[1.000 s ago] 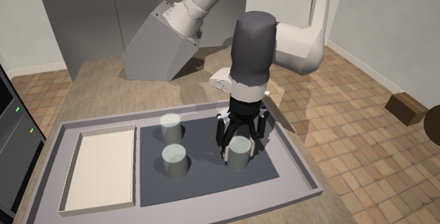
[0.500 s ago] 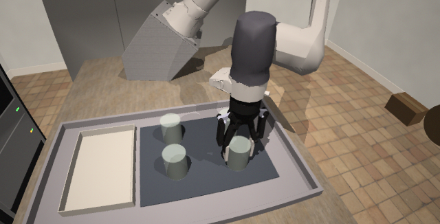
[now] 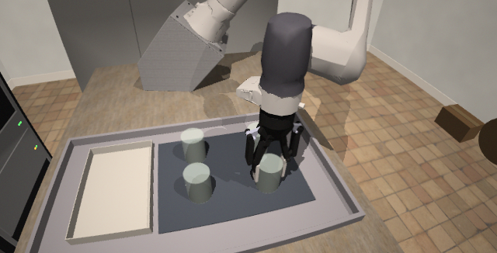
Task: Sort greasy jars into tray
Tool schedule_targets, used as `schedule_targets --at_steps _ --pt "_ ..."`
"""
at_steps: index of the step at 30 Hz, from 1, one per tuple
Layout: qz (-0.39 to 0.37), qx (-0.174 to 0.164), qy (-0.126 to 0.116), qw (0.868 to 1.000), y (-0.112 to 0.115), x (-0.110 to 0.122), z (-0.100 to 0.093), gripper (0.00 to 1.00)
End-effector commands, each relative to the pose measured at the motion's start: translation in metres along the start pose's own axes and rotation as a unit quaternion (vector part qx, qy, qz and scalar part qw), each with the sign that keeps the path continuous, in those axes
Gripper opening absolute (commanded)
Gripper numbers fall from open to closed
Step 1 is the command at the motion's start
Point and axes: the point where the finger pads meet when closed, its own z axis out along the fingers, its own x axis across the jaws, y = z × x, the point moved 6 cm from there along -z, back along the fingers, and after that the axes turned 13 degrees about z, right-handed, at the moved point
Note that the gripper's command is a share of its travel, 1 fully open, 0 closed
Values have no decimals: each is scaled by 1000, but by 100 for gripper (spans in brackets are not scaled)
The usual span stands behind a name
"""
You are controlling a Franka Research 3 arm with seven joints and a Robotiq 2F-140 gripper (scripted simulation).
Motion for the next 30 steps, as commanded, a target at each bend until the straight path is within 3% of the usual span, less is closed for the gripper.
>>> schedule_targets --at_steps 1,30 --pt "-3 -1 1 1000 0 1 1 44" --pt "-3 -1 1 1000 0 1 1 38"
